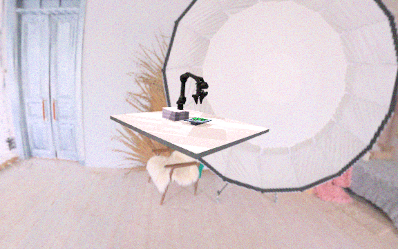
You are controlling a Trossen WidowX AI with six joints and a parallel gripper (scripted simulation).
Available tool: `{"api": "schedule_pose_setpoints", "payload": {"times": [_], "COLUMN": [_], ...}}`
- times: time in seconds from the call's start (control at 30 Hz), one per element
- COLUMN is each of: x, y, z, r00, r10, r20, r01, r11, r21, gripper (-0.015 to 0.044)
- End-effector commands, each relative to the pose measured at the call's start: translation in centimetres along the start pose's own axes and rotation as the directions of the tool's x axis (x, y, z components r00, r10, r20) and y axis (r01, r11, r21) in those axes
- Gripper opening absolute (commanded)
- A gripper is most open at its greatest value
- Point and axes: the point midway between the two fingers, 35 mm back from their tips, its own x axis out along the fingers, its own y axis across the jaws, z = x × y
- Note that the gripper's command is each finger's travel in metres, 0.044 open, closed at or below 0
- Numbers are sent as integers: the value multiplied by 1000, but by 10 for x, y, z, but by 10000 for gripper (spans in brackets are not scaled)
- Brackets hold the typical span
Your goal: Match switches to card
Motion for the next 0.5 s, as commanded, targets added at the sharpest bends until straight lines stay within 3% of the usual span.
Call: {"api": "schedule_pose_setpoints", "payload": {"times": [0.0, 0.2, 0.47], "x": [3, 92, 98], "y": [0, 18, 19], "z": [2, 40, 41], "r00": [1000, 1000, 1000], "r10": [0, -6, -7], "r20": [0, -7, -5], "r01": [0, 6, 7], "r11": [1000, 1000, 1000], "r21": [0, -5, -5], "gripper": [374, 216, 6]}}
